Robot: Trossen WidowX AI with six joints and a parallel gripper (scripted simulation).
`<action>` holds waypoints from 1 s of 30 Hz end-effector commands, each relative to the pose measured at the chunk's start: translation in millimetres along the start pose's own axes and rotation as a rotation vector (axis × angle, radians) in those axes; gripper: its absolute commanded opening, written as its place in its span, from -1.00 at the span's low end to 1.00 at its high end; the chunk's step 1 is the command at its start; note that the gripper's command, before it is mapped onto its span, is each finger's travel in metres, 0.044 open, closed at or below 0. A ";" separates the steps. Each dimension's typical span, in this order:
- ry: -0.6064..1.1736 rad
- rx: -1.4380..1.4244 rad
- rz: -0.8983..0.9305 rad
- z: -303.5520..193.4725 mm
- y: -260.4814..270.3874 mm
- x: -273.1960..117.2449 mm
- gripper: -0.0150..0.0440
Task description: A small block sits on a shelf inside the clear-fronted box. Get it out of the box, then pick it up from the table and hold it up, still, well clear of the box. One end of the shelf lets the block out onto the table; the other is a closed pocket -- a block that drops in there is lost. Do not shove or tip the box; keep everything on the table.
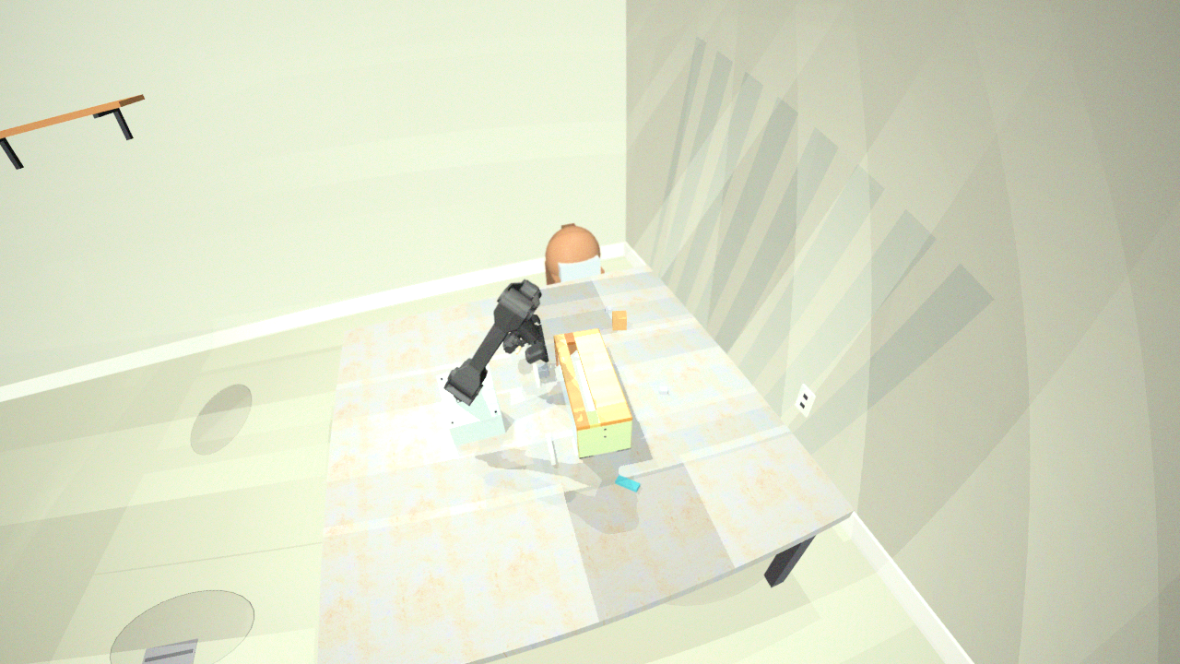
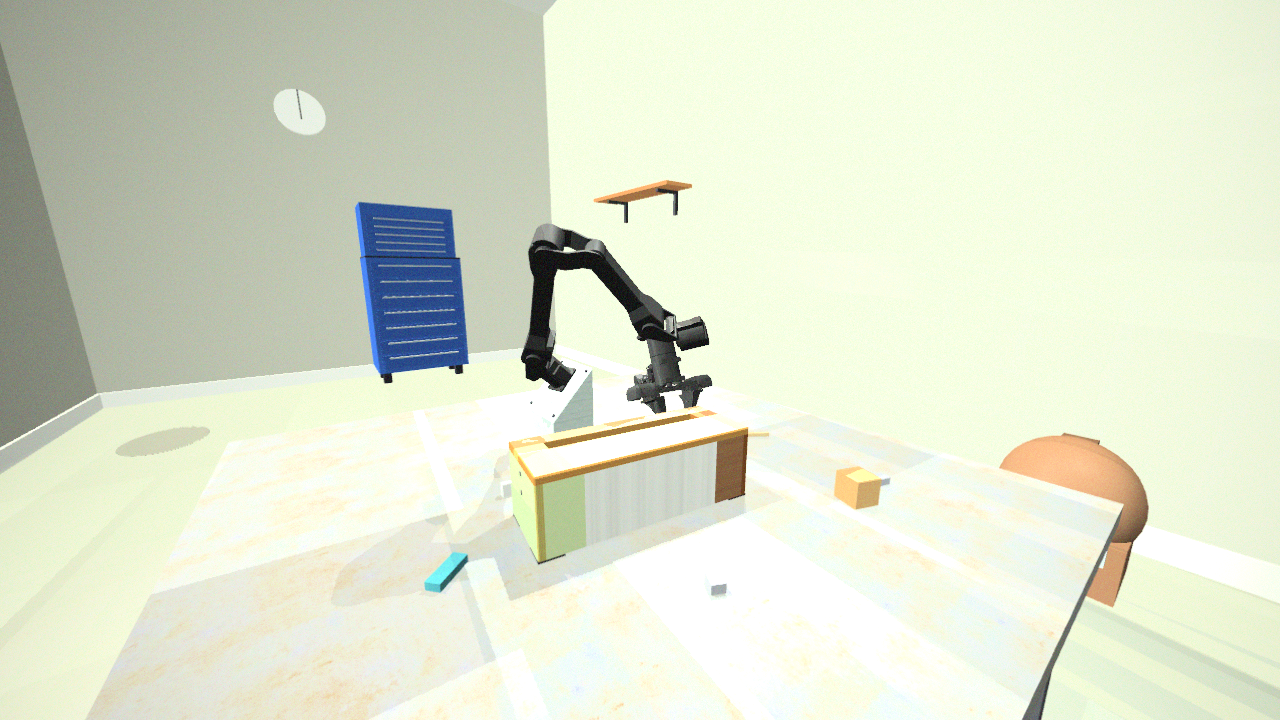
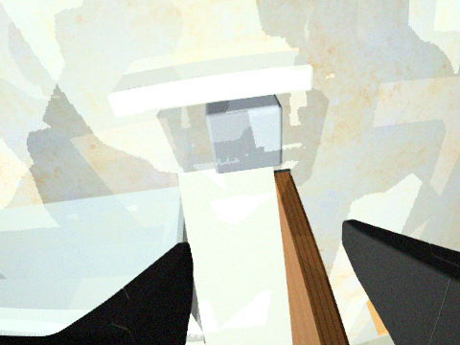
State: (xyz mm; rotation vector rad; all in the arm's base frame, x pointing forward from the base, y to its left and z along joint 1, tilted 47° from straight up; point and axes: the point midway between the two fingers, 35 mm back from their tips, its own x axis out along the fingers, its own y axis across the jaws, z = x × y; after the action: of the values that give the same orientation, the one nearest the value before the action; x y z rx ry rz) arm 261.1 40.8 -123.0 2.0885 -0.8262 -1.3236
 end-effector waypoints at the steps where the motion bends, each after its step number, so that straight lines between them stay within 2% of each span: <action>1: 0.007 -0.010 0.005 5.6 2.4 6.9 0.47; 30: 0.006 -0.006 0.004 22.6 2.1 47.7 0.47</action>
State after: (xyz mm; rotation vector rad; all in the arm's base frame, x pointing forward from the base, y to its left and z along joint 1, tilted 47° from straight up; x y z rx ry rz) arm 260.0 8.1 -155.2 2.0990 -0.8244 -1.3147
